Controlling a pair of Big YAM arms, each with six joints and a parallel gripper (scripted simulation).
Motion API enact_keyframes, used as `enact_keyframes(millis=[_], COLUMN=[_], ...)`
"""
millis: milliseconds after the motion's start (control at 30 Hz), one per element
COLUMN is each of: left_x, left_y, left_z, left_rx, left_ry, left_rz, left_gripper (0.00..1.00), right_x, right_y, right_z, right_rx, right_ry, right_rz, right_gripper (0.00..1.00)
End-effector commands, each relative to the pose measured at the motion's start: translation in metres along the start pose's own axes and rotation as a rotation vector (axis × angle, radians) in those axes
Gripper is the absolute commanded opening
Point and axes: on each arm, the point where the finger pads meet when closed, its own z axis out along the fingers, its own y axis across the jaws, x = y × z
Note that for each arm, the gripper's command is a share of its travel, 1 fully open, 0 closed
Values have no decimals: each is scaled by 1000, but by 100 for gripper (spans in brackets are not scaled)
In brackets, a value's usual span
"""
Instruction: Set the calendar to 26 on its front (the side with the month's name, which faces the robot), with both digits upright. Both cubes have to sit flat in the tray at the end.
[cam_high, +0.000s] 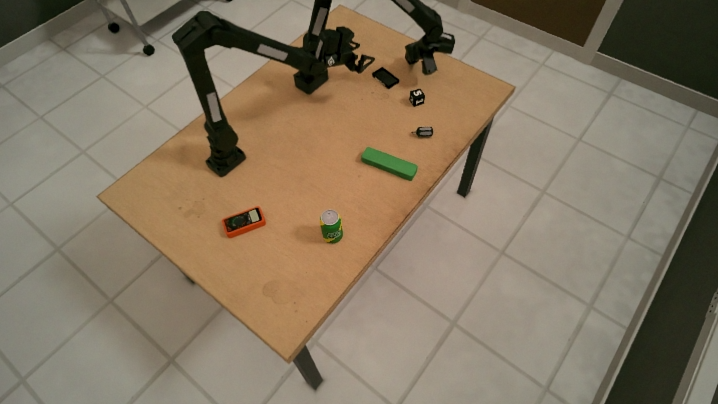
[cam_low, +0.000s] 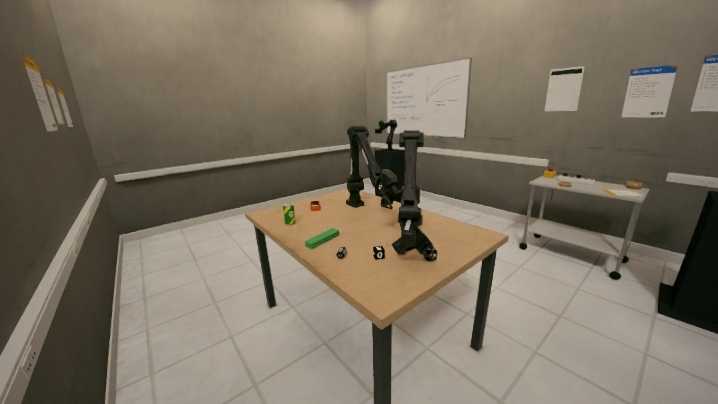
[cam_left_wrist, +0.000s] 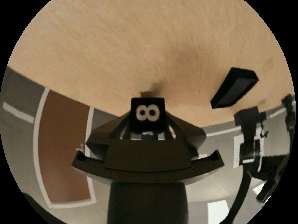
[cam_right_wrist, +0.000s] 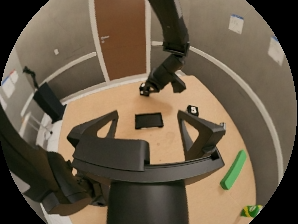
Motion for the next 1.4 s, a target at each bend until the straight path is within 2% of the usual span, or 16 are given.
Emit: enact_keyframes(millis=[0,1100,1167,1300,1333,1367], left_x=[-5,-14,-6,-6,-6,-6], left_y=[8,4,10,10,10,10], left_z=[6,18,3,3,3,3], left_rx=[-4,-4,-16,-16,-16,-16], left_ry=[-1,0,-6,-6,-6,-6], left_rz=[-3,-3,-11,-11,-11,-11], left_gripper=[40,40,40,40,52,56], right_x=[-24,-24,-24,-24,-24,-24], right_y=[4,4,4,4,4,4], right_z=[6,6,6,6,6,6], right_rx=[-6,-6,-6,-6,-6,-6], right_ry=[-47,-47,-47,-47,-47,-47], right_rz=[-1,-1,-1,-1,-1,-1], right_gripper=[100,100,100,100,100,100])
